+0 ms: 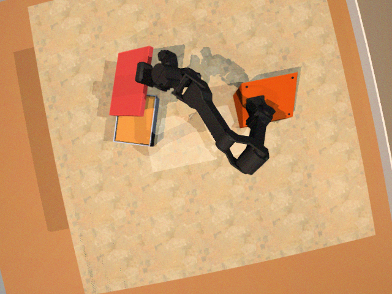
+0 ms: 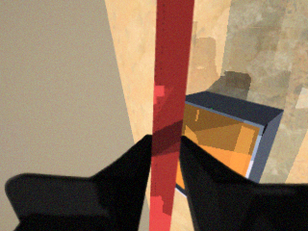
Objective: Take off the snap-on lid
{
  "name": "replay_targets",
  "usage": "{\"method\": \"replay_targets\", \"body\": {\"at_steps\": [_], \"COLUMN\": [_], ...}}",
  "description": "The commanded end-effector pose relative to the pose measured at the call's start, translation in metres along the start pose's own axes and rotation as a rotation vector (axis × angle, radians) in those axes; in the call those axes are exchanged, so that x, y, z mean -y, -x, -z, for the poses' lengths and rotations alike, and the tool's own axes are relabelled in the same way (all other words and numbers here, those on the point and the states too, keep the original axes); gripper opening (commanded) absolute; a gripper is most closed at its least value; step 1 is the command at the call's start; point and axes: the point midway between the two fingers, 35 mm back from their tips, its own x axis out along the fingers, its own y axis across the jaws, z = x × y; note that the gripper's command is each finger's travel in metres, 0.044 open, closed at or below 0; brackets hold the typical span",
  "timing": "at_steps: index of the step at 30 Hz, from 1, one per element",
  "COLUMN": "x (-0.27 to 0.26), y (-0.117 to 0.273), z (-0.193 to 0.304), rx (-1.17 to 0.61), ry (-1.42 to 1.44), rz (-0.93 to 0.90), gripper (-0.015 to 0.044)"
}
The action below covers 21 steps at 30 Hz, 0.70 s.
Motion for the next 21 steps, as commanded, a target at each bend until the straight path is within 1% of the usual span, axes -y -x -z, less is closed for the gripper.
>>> {"method": "replay_targets", "body": {"at_steps": [1,21], "x": [-0.004,-0.001], "y": [0.002,0.007], "z": [-0.009,-0.049], "rx": [-0.004,-0.002], "ry": [0.014,0.016], "rz": [-0.012,-0.013], "gripper": [0.0,0.0]}}
